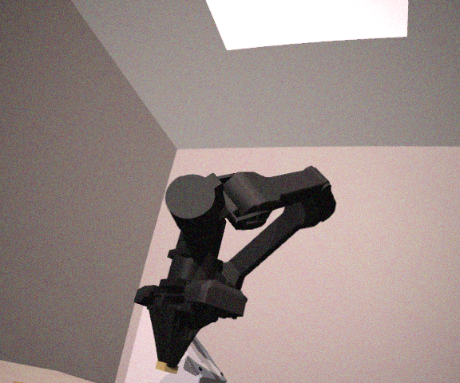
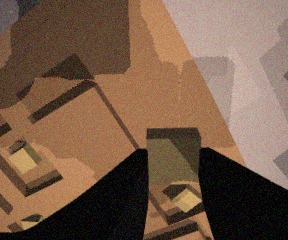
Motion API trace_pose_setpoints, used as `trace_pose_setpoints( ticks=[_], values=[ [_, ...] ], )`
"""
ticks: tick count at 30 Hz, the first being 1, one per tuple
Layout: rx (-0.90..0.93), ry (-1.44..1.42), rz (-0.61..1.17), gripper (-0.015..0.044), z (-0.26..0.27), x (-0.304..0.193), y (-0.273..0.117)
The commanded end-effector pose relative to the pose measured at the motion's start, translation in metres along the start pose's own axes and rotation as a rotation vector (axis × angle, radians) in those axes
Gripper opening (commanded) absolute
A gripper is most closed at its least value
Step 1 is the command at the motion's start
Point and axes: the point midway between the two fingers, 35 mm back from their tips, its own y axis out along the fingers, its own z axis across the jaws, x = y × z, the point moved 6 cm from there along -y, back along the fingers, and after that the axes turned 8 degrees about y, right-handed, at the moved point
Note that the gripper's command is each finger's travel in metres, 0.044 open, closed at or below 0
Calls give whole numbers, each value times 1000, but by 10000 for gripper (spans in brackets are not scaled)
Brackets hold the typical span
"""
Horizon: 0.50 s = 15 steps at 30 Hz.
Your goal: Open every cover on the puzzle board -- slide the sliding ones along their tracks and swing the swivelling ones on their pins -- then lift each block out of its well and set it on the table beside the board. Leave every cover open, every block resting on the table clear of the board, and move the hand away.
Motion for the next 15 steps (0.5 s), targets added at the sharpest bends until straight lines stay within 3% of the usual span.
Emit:
trace_pose_setpoints(
  ticks=[1,15],
  values=[
    [-7,0,2,80,-15,10,-2],
    [-23,-1,-15,80,-53,45,-4]
  ],
)
